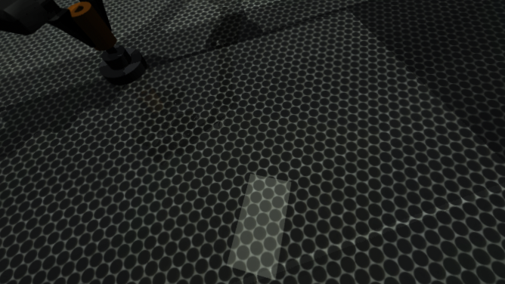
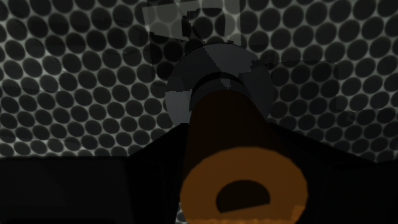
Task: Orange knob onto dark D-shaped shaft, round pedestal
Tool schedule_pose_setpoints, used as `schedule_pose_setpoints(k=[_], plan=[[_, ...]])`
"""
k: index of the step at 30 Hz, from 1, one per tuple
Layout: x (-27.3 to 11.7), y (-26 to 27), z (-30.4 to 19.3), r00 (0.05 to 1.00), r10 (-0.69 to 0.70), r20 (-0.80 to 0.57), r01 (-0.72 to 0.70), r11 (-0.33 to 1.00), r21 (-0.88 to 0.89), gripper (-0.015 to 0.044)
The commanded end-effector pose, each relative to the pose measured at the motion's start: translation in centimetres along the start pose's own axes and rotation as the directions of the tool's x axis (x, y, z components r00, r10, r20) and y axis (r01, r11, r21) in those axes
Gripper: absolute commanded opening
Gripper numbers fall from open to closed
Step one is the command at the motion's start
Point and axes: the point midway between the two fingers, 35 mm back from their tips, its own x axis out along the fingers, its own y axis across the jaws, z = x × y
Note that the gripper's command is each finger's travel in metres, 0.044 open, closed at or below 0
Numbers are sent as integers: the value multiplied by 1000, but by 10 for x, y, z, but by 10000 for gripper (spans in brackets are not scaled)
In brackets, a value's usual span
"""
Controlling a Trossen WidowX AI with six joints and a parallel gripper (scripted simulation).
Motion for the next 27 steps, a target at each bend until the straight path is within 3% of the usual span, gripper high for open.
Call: schedule_pose_setpoints(k=[1, 6, 27], plan=[[-3, -1, -1, 1000, -4, -6, 3, 999, -54, 0], [-1, -1, -1, 1000, -4, -6, 2, 978, -209, 0], [3, -1, -1, 1000, -3, -6, 2, 978, -209, 0]])
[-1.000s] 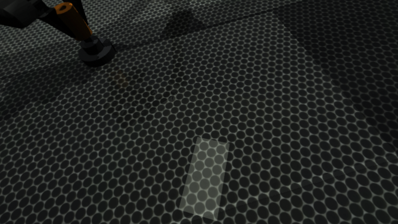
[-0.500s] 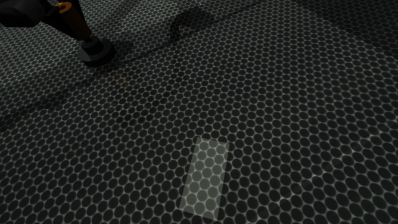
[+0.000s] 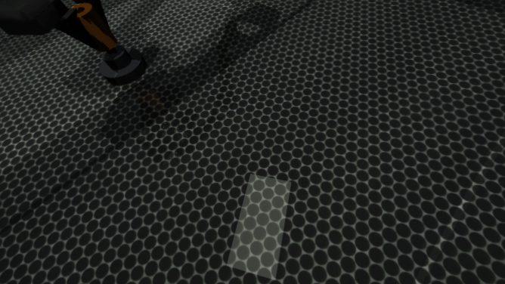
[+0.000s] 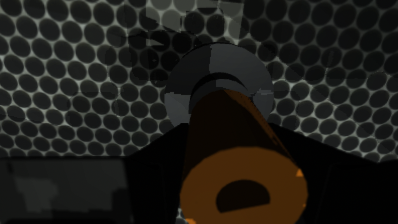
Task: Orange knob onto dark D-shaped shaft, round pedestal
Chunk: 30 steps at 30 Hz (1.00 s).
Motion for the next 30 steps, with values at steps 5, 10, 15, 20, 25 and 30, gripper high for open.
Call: schedule_pose_setpoints(k=[5, 10, 15, 20, 25, 30], plan=[[-2, -1, -1, 1000, -1, -6, 1, 1000, -6, 0], [-5, -1, -2, 1000, -1, -6, 1, 1000, -15, 0], [-5, -2, -2, 1000, -1, -6, 0, 985, -174, 0], [-2, -1, -1, 1000, -1, -6, 0, 977, -214, 0], [0, 0, -1, 1000, -1, -6, 0, 977, -214, 0], [0, 0, -1, 1000, -1, -6, 0, 977, -214, 0]])
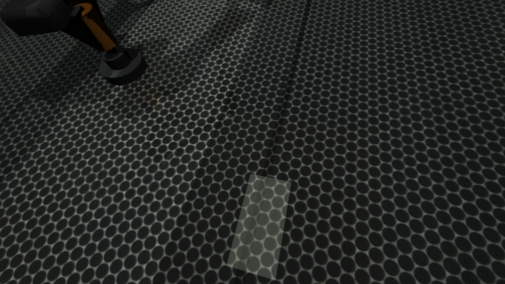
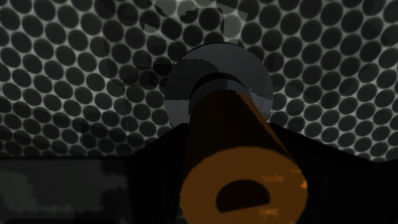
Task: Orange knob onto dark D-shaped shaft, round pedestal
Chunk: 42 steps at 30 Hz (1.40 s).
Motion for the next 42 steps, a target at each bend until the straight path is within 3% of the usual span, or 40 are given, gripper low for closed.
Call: schedule_pose_setpoints(k=[1, 17, 25, 42], plan=[[0, 0, -1, 1000, 2, -5, -2, 1000, -8, 0], [-4, 0, -1, 1000, 2, -5, -2, 1000, -8, 0], [-3, -1, -2, 1000, 2, -5, -3, 976, -216, 0], [1, 0, -1, 1000, 2, -5, -3, 976, -216, 0]])
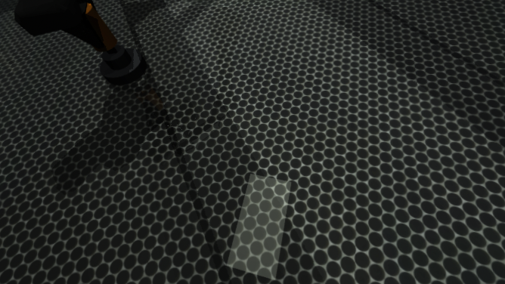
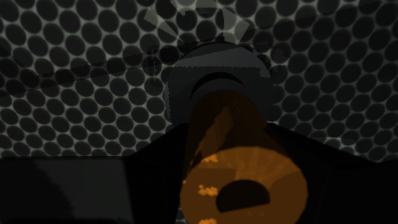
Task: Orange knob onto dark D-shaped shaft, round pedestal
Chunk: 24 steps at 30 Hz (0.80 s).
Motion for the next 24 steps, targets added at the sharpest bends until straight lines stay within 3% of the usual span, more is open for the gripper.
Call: schedule_pose_setpoints(k=[1, 15, 21, 24], plan=[[1, 0, -1, 1000, 2, -4, -2, 1000, -8, 0], [-5, -1, -1, 1000, 2, -5, -2, 1000, -16, 0], [-4, -1, -1, 1000, 2, -5, -3, 979, -205, 0], [-2, 0, -1, 1000, 2, -4, -3, 977, -215, 0]])
